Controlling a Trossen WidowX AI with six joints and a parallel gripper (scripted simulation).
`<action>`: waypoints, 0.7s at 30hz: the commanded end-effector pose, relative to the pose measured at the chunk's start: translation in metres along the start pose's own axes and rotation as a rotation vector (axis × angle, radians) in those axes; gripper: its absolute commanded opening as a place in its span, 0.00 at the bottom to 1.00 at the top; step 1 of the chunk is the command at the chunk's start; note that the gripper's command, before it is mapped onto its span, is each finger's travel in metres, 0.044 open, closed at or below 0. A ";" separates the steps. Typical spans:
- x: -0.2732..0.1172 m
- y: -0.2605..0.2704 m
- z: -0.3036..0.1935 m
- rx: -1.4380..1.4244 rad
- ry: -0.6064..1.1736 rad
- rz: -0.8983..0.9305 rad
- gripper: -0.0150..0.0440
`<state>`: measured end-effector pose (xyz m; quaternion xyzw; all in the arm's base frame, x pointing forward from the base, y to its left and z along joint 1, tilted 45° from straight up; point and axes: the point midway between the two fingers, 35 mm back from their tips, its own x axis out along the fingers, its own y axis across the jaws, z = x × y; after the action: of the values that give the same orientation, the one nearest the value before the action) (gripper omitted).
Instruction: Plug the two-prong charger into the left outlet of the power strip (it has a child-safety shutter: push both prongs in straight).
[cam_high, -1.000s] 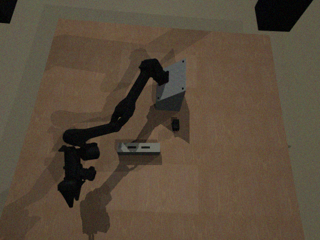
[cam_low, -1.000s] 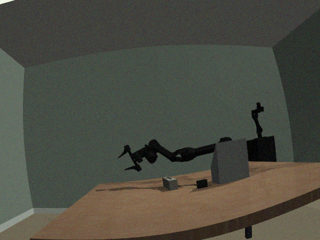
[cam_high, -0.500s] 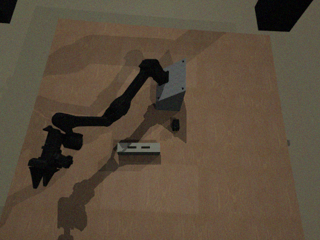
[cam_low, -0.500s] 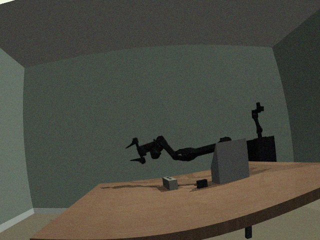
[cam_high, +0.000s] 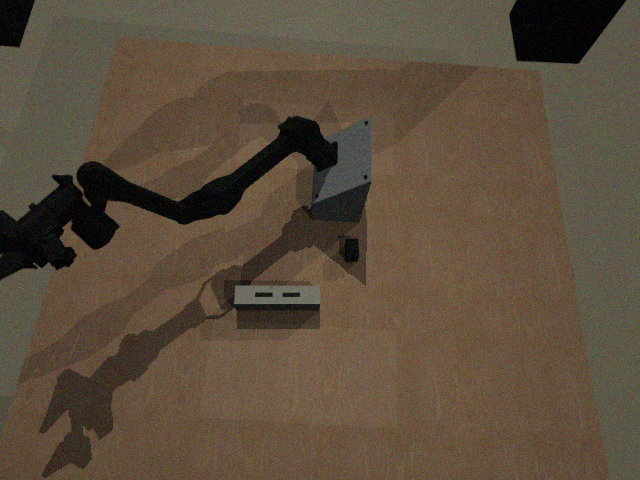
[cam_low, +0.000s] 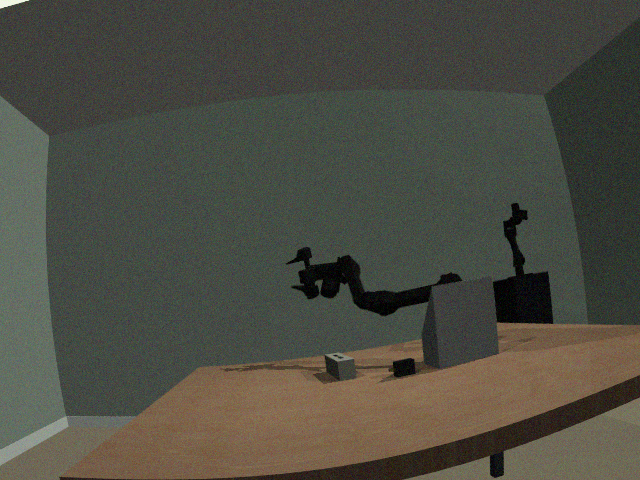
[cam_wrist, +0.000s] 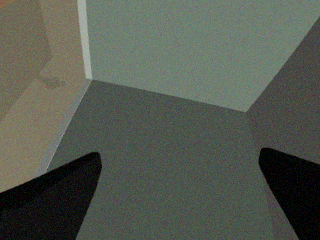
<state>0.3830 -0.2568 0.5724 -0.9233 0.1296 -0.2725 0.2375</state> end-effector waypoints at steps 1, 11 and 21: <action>-0.022 -0.027 -0.047 -0.044 0.108 -0.064 1.00; -0.090 -0.089 -0.146 -0.199 0.368 -0.195 1.00; -0.174 -0.165 -0.208 -0.389 0.599 -0.333 1.00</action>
<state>0.1691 -0.1579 0.7212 -0.8538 0.1029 -0.5103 0.0000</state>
